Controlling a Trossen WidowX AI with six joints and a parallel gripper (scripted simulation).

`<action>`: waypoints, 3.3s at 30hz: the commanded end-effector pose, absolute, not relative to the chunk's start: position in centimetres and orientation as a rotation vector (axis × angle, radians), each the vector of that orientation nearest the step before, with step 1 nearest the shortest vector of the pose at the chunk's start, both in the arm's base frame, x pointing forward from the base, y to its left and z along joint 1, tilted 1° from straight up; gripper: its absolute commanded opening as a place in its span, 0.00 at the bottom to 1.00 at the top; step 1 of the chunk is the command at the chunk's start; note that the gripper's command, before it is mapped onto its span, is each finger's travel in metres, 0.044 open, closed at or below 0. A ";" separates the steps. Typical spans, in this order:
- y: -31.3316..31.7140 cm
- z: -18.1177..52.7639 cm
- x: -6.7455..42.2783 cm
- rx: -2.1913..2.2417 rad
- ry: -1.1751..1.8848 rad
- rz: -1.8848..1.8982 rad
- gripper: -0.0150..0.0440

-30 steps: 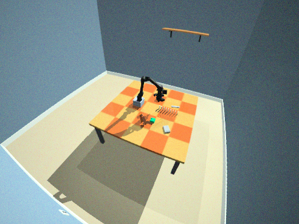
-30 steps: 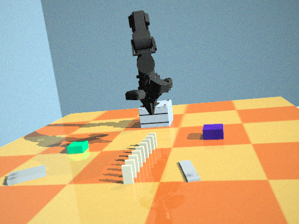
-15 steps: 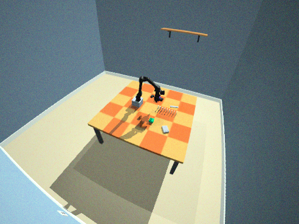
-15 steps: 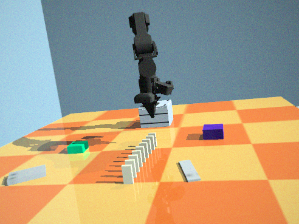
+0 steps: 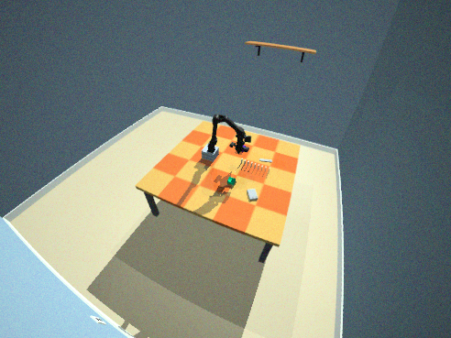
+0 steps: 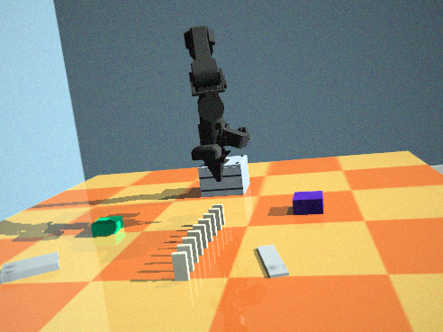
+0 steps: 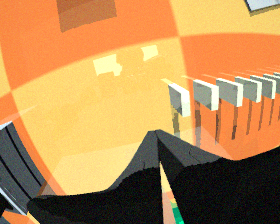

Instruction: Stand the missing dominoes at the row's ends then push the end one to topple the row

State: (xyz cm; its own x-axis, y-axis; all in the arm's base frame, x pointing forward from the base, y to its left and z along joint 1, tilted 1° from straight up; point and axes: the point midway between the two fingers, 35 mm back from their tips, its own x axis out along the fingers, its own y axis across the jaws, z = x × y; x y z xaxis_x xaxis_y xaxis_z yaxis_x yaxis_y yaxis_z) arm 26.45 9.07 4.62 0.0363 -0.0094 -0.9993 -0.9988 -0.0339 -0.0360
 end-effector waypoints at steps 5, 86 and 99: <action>9.0 4.7 26.5 -1.265 1.169 1.202 0.25; 9.2 3.0 32.4 -1.268 1.166 1.198 0.25; 9.2 3.0 32.4 -1.268 1.166 1.198 0.25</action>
